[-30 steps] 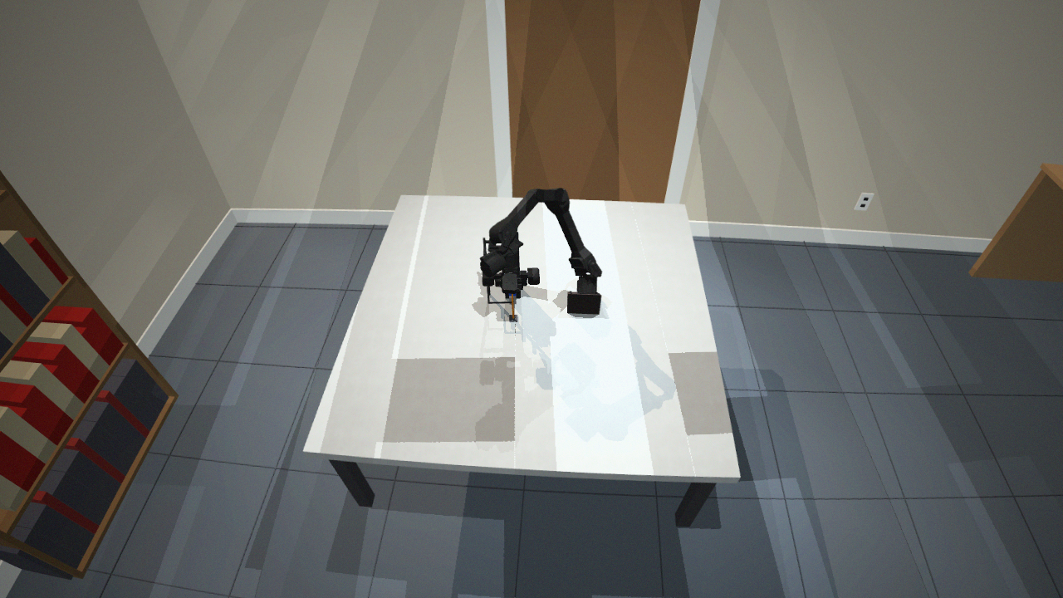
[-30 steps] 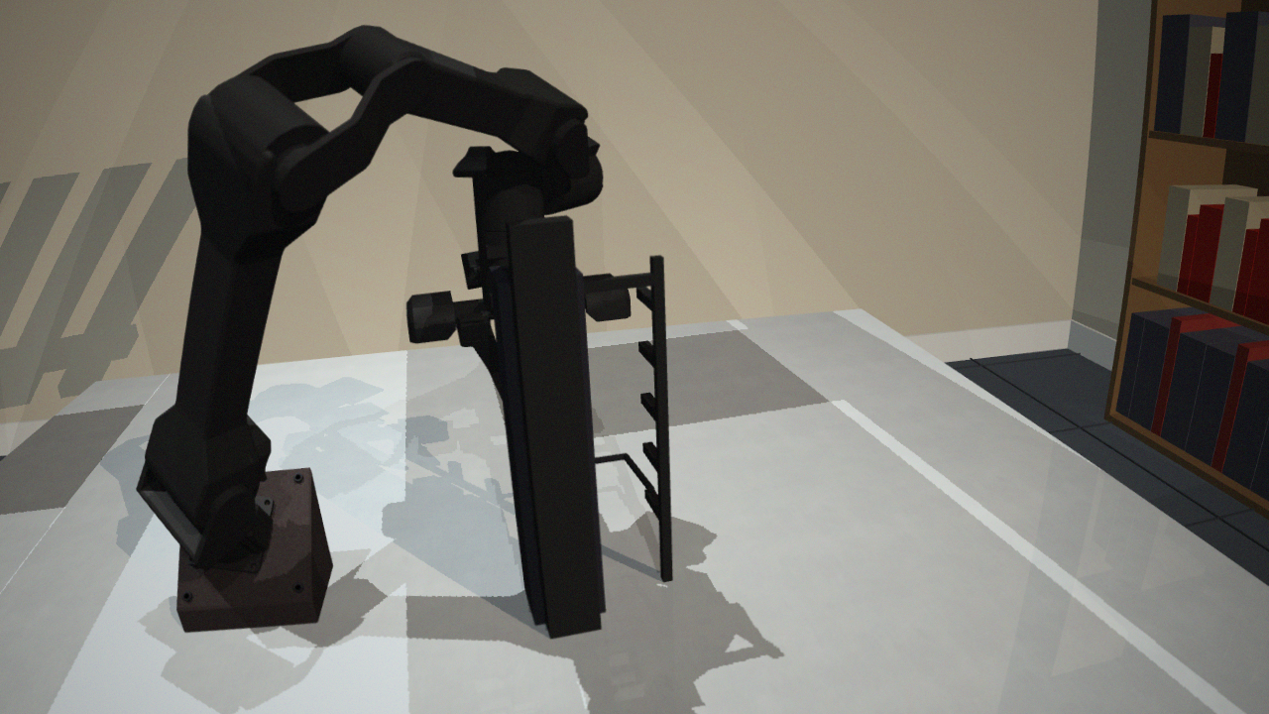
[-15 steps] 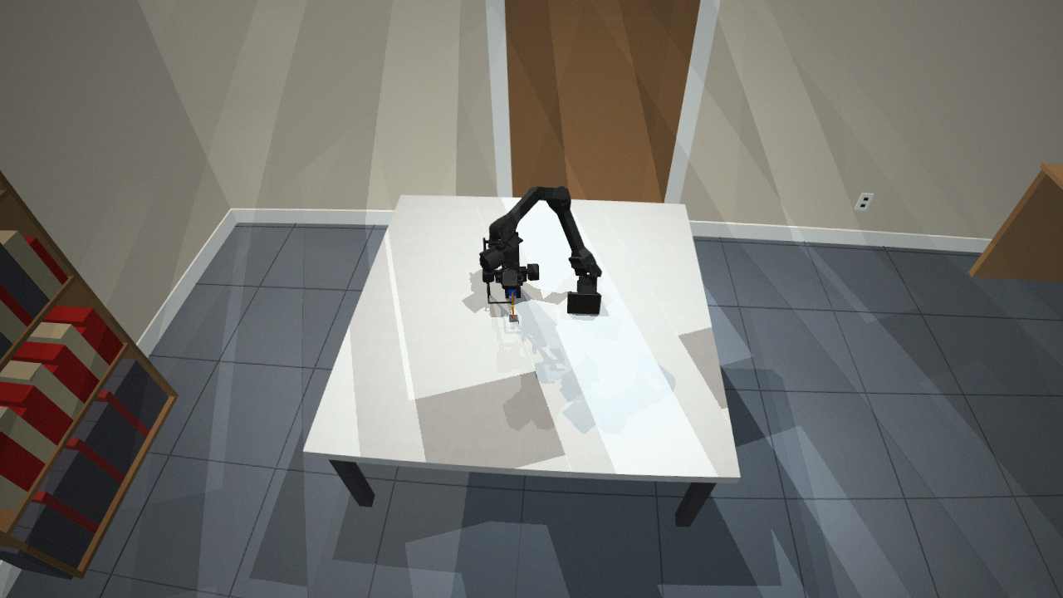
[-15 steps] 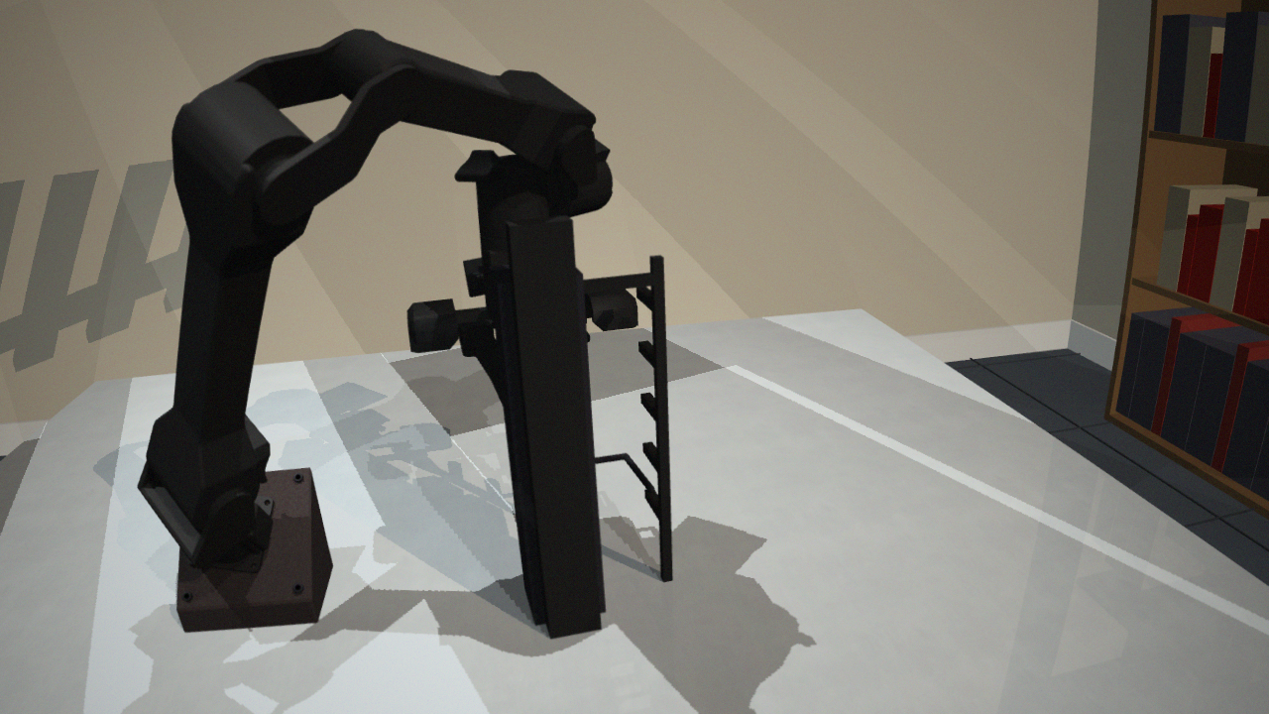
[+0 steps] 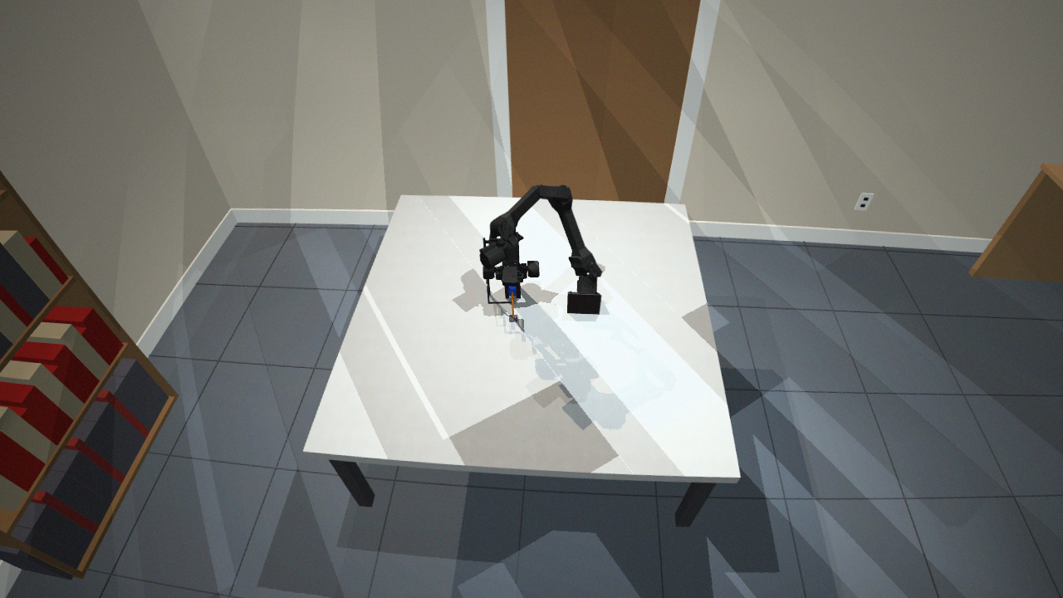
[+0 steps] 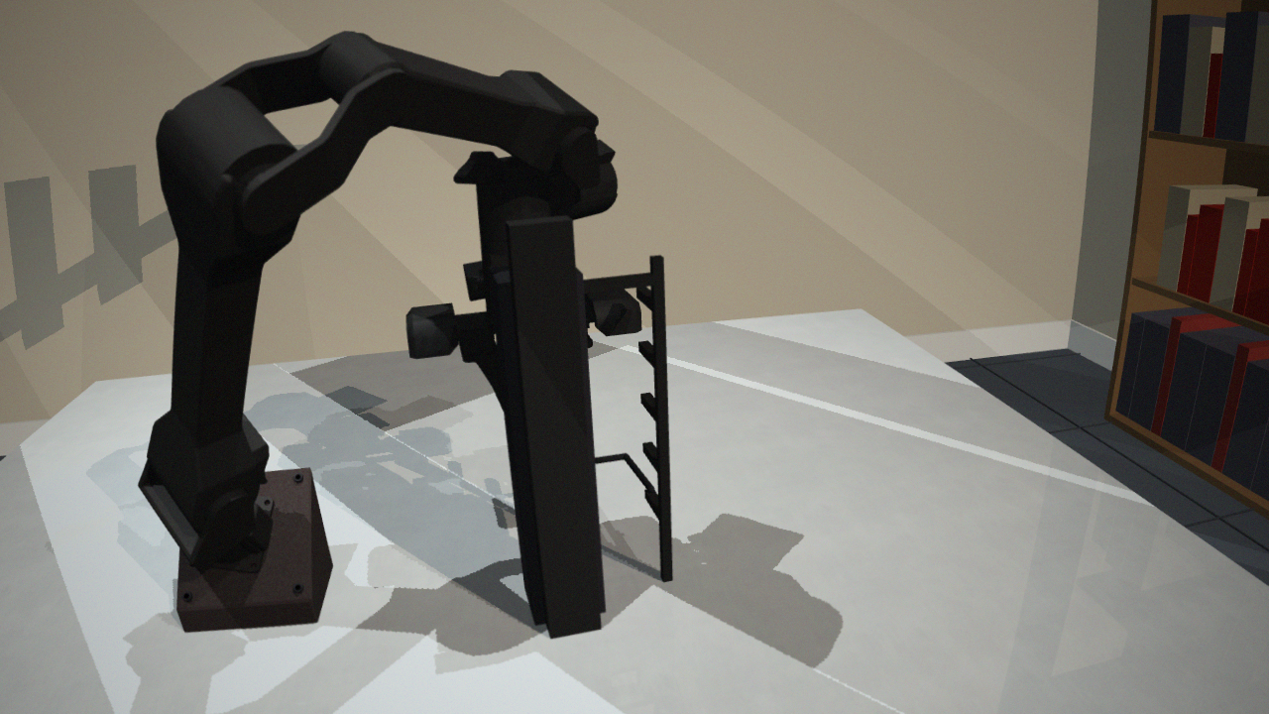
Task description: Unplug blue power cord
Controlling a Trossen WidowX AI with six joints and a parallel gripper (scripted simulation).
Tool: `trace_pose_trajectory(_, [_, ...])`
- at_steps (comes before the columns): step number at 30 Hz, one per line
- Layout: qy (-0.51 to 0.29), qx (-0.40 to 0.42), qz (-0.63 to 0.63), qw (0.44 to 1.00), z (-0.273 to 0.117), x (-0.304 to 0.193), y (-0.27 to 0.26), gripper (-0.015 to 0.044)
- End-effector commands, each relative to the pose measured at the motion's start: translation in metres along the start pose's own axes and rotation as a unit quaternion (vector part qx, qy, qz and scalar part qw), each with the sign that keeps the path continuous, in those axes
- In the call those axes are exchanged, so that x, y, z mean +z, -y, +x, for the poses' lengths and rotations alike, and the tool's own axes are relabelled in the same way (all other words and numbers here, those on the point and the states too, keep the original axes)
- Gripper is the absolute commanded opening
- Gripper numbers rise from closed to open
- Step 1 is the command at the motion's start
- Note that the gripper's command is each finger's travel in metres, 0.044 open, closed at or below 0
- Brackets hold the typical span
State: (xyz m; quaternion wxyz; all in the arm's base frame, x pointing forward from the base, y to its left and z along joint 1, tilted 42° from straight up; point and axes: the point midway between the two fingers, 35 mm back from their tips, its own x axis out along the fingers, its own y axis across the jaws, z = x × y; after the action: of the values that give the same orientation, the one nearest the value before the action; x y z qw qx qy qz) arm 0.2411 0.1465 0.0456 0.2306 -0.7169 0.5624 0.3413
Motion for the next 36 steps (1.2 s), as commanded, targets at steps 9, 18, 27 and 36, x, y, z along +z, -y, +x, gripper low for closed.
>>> trace_pose_trajectory(9, [-0.001,-0.004,-0.001,1.0,0.009,-0.003,0.001,0.016])
trace_pose_trajectory(18, [0.0,0.0,0.0,1.0,0.008,-0.002,0.0,0.0035])
trace_pose_trajectory(27, [0.0,0.0,0.0,1.0,0.008,0.001,0.0,0.0])
trace_pose_trajectory(36, [0.001,-0.001,0.0,1.0,0.007,0.015,0.001,0.0])
